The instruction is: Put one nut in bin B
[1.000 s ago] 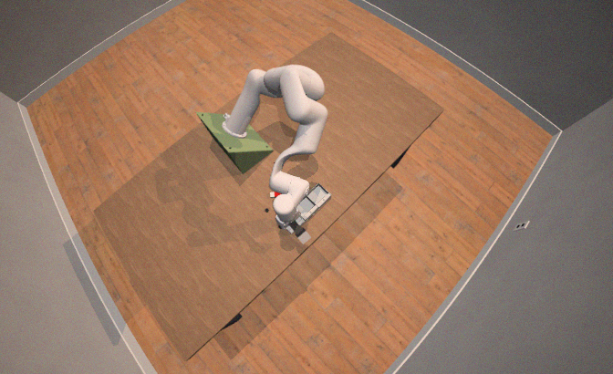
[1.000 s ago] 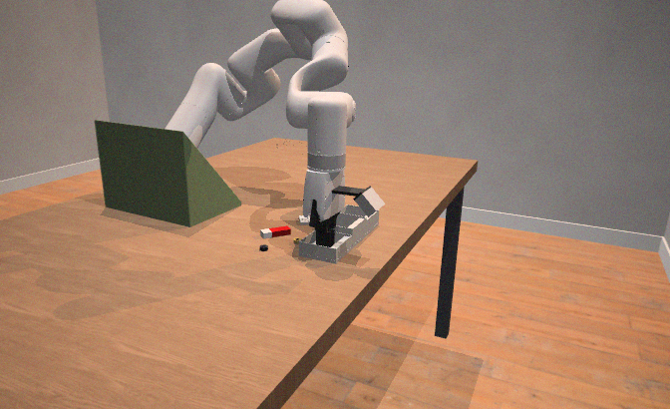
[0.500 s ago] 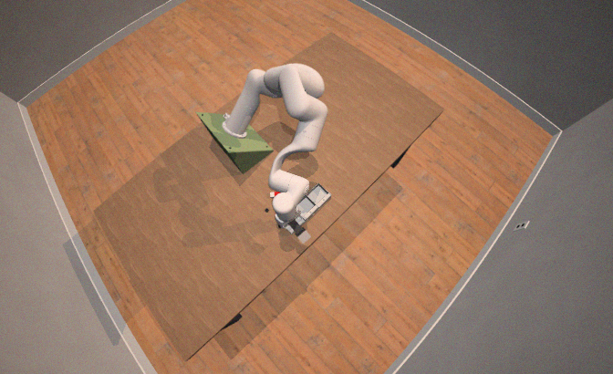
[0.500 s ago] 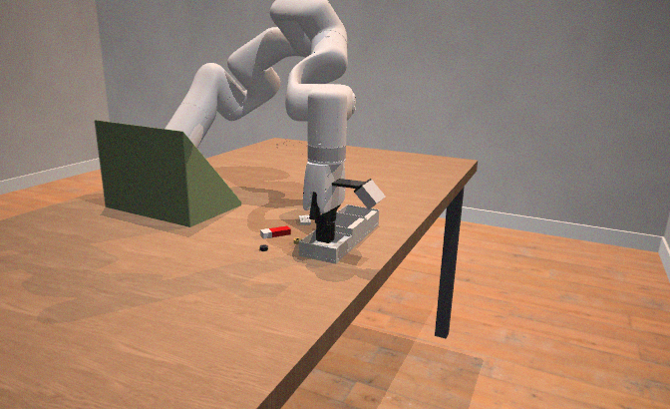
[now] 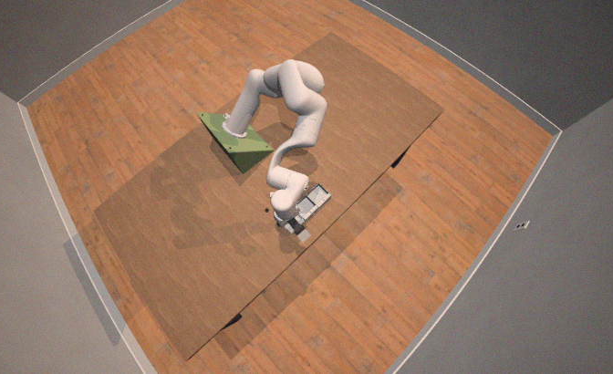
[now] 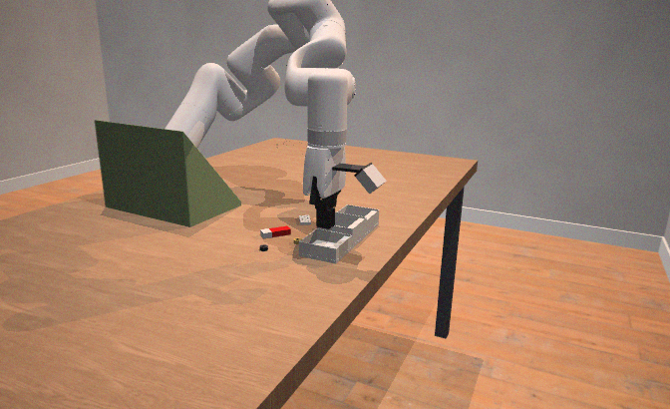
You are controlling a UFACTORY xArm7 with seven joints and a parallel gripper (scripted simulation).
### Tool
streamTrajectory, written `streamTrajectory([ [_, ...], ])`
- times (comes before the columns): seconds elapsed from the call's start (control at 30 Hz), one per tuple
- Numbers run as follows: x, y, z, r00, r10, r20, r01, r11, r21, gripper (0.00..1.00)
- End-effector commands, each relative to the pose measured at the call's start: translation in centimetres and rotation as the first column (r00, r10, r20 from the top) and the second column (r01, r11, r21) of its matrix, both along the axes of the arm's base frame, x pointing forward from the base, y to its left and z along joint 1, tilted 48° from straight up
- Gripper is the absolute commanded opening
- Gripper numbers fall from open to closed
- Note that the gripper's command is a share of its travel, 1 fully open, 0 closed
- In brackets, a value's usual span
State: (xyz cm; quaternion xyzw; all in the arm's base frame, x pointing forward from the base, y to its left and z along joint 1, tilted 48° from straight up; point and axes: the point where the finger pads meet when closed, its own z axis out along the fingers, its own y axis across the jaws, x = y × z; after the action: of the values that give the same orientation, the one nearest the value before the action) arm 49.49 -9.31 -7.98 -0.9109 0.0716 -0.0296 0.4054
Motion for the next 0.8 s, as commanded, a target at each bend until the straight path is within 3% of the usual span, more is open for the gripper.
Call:
streamTrajectory([
  [0.0, -0.1, -1.2, 1.0, 1.000, -0.003, 0.002, 0.003, 1.000, -0.003, 0.07],
  [0.27, -0.2, -0.2, 2.1, 1.000, -0.003, 0.002, 0.003, 1.000, -0.003, 0.07],
  [0.77, -0.6, 4.6, 7.3, 1.000, -0.003, 0.002, 0.003, 1.000, -0.002, 0.07],
])
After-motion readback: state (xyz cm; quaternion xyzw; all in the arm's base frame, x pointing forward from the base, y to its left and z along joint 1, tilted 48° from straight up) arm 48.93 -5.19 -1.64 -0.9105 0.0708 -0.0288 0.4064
